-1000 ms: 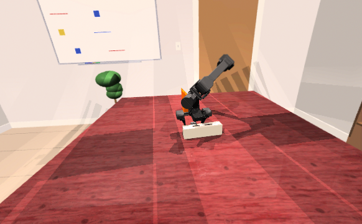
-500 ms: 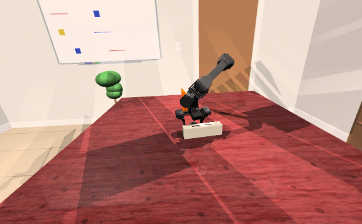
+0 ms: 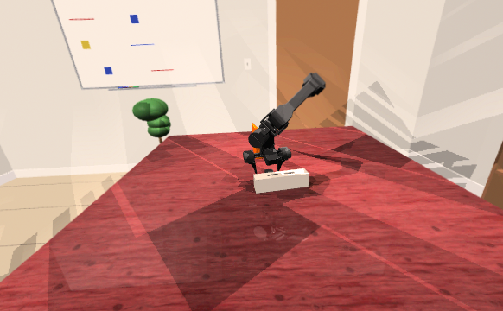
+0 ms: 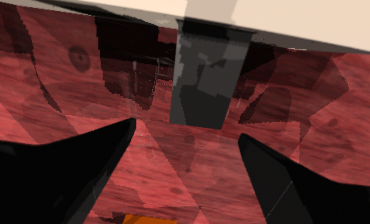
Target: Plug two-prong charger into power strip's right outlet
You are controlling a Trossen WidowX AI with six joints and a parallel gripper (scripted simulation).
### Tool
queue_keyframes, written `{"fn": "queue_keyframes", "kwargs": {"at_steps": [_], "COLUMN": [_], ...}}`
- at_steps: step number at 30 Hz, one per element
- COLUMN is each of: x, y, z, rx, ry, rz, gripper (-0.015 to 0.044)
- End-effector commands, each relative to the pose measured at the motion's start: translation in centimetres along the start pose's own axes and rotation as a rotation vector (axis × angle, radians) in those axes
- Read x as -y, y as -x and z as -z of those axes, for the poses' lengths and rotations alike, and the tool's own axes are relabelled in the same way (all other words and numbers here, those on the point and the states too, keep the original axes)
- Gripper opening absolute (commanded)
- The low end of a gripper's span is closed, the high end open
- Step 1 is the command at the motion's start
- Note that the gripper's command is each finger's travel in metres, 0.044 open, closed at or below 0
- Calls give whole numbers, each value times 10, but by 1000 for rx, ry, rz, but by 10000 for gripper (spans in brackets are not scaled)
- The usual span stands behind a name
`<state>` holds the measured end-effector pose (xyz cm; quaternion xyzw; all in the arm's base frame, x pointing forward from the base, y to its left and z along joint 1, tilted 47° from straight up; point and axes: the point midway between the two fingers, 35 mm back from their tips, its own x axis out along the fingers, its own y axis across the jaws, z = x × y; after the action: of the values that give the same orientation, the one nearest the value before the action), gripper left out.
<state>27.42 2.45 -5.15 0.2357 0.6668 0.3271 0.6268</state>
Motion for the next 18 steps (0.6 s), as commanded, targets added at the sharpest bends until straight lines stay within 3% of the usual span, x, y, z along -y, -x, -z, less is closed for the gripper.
{"fn": "queue_keyframes", "kwargs": {"at_steps": [1,18], "x": [0,1], "y": [1,4], "z": [5,16], "rx": [3,61], "ry": [5,-5], "rz": [6,0], "gripper": [440,440]}}
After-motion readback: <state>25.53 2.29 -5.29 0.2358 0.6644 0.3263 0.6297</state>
